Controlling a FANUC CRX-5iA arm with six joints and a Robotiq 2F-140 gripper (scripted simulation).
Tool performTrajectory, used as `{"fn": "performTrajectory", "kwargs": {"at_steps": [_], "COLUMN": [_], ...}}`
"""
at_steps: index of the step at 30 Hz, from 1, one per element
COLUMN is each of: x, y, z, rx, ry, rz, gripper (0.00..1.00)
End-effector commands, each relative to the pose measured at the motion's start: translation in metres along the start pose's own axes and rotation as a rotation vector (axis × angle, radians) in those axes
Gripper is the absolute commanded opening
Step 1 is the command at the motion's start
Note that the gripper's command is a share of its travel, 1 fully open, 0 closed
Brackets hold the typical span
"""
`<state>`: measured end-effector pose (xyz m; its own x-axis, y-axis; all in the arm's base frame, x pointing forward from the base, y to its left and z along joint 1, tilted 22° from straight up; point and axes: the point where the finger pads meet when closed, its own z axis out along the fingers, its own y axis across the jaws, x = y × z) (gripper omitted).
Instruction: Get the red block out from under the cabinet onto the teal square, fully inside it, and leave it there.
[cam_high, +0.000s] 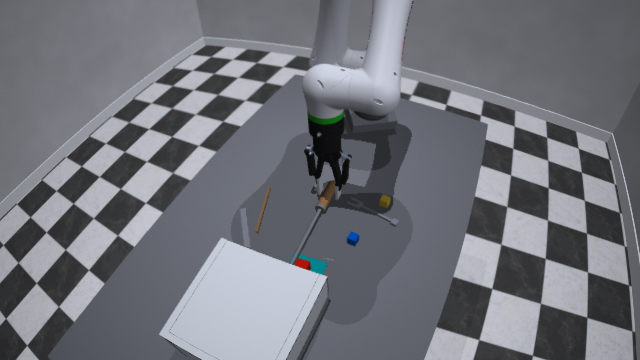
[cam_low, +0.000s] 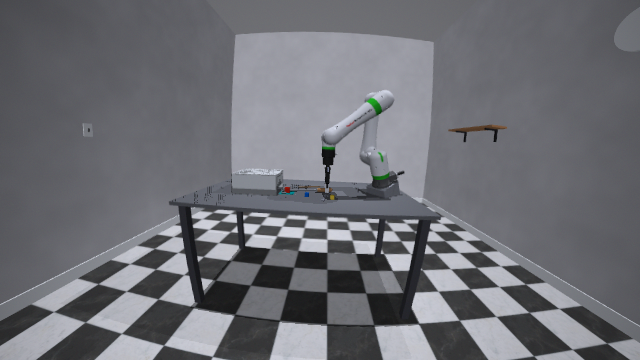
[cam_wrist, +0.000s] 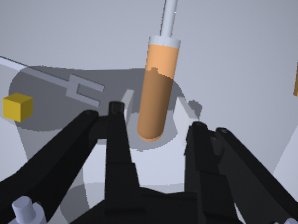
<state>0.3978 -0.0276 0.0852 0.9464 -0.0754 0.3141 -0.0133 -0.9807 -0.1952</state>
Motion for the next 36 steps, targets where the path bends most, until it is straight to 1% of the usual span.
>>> {"fn": "performTrajectory", "kwargs": {"at_steps": [1,30,36], "x": [0.0002,0.0002,0.0002], "y": [0.0001,0.0001,0.0000], "z": [-0.0001,-0.0002,-0.0031], "rx": [0.000,0.000,0.000], "ry": [0.000,0.000,0.000], "rz": [0.000,0.000,0.000], "gripper": [0.34,0.34,0.34]}}
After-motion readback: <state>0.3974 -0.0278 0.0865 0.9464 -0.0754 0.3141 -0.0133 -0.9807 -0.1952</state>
